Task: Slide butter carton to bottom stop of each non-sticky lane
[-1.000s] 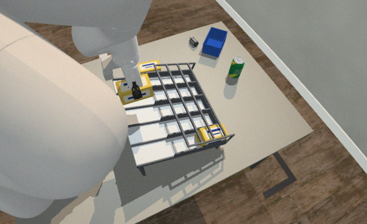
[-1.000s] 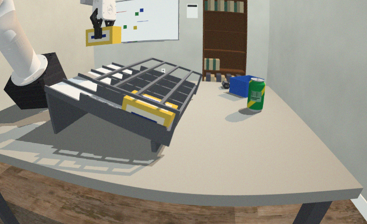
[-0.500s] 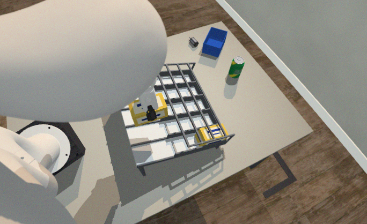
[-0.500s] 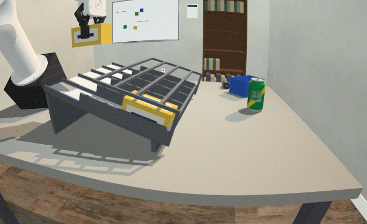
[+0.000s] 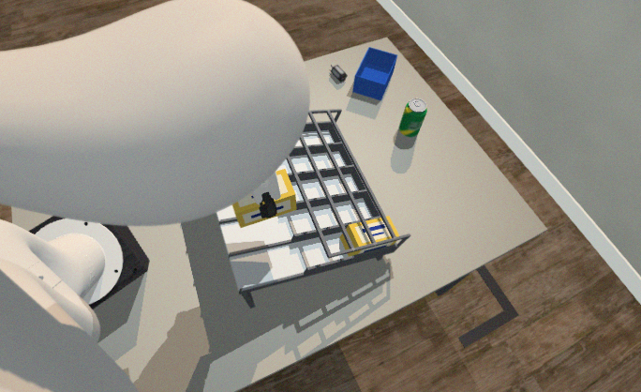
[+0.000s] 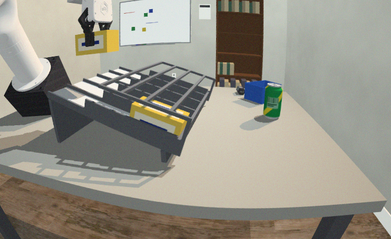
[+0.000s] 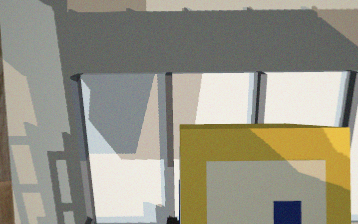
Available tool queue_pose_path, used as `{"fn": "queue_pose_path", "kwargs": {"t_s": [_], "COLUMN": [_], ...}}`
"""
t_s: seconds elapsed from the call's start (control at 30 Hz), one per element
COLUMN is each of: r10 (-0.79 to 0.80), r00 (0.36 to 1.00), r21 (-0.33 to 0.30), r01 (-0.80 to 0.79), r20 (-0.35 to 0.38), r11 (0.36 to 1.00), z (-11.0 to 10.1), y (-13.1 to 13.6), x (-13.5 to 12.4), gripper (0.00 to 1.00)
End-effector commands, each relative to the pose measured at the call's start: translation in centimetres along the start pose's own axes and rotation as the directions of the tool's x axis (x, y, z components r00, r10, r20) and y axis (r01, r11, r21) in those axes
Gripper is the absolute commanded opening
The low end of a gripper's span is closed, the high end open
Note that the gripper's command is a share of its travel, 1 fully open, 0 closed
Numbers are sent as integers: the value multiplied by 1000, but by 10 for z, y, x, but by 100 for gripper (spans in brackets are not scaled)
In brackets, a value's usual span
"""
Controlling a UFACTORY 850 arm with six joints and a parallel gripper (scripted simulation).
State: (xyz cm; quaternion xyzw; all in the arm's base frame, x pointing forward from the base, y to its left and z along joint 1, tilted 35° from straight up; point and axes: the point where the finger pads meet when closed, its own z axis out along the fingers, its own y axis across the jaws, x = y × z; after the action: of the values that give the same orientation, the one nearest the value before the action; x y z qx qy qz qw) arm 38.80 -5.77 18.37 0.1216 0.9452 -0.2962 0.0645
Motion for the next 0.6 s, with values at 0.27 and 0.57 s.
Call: {"fn": "queue_pose_path", "kwargs": {"t_s": [0.27,0.57], "r10": [2,2], "r00": [1000,1000], "r21": [-1,-1], "r01": [-2,-2], "r20": [2,2], "r11": [1000,1000], "z": [30,30], "y": [-1,-1], "x": [-1,-1], "gripper": [0,0]}}
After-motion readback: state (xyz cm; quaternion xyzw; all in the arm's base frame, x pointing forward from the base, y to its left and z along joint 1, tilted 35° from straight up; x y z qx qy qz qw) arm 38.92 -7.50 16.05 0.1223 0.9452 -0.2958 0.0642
